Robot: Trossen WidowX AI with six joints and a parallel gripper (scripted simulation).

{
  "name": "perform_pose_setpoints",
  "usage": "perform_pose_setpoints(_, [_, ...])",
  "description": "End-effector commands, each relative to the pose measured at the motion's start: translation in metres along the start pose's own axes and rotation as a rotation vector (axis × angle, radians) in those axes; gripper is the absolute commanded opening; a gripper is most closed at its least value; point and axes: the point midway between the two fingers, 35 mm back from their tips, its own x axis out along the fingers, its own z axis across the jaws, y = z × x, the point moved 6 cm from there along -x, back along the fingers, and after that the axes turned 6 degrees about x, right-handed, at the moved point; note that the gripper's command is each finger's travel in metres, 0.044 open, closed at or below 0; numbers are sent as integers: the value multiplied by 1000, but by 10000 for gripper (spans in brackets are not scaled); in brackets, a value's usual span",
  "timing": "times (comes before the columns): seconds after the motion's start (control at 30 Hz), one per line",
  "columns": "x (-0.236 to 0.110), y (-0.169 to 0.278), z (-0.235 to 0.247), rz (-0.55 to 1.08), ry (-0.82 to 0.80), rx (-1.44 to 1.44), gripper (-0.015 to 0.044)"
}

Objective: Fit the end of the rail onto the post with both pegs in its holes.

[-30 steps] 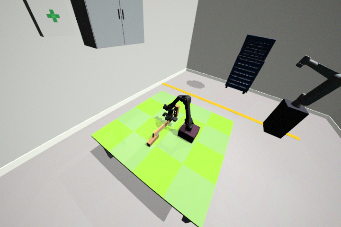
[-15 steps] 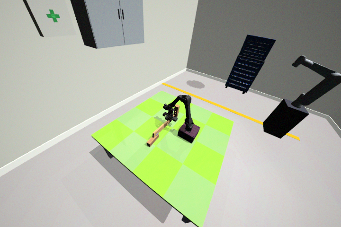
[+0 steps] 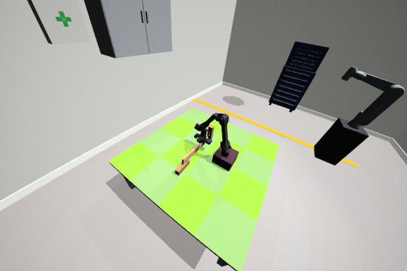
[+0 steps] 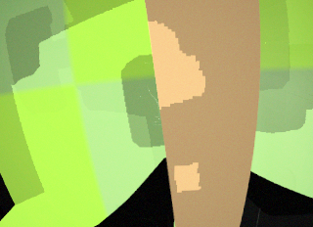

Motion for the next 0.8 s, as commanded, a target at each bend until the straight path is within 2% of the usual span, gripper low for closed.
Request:
perform_pose_setpoints(0.0, [-5,-1,-2,-5,11,-3,0])
perform_pose_setpoints(0.77, [-17,-1,-3,-5,11,-3,0])
